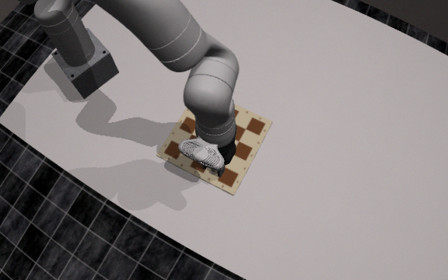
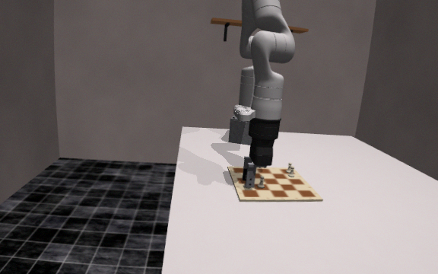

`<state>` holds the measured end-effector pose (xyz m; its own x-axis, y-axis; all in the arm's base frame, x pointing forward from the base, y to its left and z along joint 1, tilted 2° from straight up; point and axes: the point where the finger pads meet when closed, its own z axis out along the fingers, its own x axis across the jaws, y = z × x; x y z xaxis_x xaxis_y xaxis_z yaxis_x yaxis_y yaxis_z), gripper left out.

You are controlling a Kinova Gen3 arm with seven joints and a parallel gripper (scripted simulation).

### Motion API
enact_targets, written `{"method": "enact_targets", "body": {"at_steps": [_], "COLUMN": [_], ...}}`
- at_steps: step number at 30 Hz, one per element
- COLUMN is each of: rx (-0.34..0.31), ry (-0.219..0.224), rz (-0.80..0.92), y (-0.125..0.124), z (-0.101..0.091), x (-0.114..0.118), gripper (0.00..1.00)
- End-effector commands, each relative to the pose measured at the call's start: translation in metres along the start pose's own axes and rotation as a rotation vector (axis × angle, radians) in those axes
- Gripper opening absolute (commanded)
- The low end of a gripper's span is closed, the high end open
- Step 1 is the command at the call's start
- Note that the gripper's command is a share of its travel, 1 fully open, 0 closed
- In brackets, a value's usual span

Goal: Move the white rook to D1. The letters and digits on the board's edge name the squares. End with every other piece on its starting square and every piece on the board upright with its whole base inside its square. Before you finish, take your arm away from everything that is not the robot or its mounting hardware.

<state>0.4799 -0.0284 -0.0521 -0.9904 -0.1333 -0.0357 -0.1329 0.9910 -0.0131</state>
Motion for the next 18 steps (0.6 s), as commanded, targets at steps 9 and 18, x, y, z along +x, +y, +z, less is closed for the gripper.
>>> {"method": "enact_targets", "body": {"at_steps": [9,18], "rx": [0.000,0.000], "ry": [-0.002,-0.002], "rz": [0.000,0.000], "y": [0.000,0.000], "z": [-0.006,-0.036], "x": [-0.001,-0.001], "gripper": [0.73,0.73]}}
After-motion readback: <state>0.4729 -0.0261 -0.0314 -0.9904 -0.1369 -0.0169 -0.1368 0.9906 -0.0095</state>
